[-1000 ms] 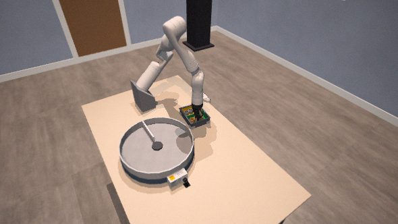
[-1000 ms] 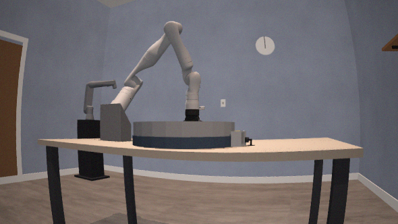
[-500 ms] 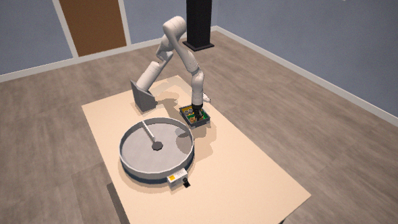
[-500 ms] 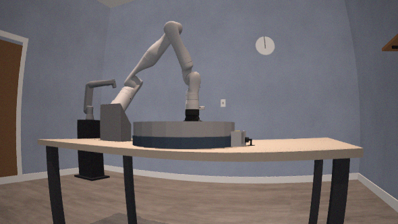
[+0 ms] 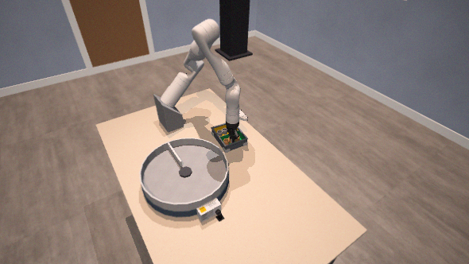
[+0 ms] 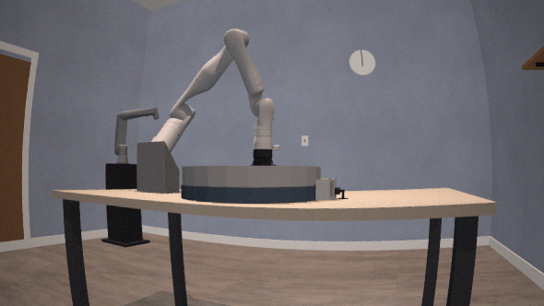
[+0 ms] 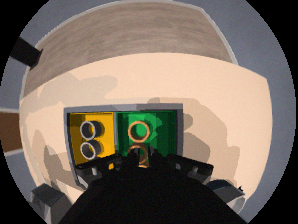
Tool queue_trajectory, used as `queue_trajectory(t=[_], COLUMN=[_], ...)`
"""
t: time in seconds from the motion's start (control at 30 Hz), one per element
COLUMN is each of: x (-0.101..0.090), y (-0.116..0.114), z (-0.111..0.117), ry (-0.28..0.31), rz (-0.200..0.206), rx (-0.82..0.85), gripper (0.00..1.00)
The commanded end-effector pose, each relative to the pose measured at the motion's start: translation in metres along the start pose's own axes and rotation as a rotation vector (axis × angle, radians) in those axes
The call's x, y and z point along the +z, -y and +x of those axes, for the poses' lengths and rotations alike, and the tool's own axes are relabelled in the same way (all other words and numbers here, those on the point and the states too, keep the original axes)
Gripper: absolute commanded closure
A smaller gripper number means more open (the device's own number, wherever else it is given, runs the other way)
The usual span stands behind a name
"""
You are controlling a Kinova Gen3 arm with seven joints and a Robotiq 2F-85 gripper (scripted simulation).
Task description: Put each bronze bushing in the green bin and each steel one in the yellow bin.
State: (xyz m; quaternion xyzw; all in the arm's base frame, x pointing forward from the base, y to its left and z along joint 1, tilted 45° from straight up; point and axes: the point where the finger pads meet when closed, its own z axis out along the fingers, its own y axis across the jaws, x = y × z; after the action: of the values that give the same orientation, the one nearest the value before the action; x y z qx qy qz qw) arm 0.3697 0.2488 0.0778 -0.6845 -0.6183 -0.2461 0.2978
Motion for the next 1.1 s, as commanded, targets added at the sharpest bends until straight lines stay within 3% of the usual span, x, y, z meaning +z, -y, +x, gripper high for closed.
queue_trajectory(t=[0.0, 1.07], x=[-0.0005, -0.0041], y=[-0.0005, -0.0017], z=[0.0, -0.0003], ry=[0.0, -0.002], rz=[-0.001, -0.005], rx=[0.0, 0.002], gripper=[0.84, 0.84])
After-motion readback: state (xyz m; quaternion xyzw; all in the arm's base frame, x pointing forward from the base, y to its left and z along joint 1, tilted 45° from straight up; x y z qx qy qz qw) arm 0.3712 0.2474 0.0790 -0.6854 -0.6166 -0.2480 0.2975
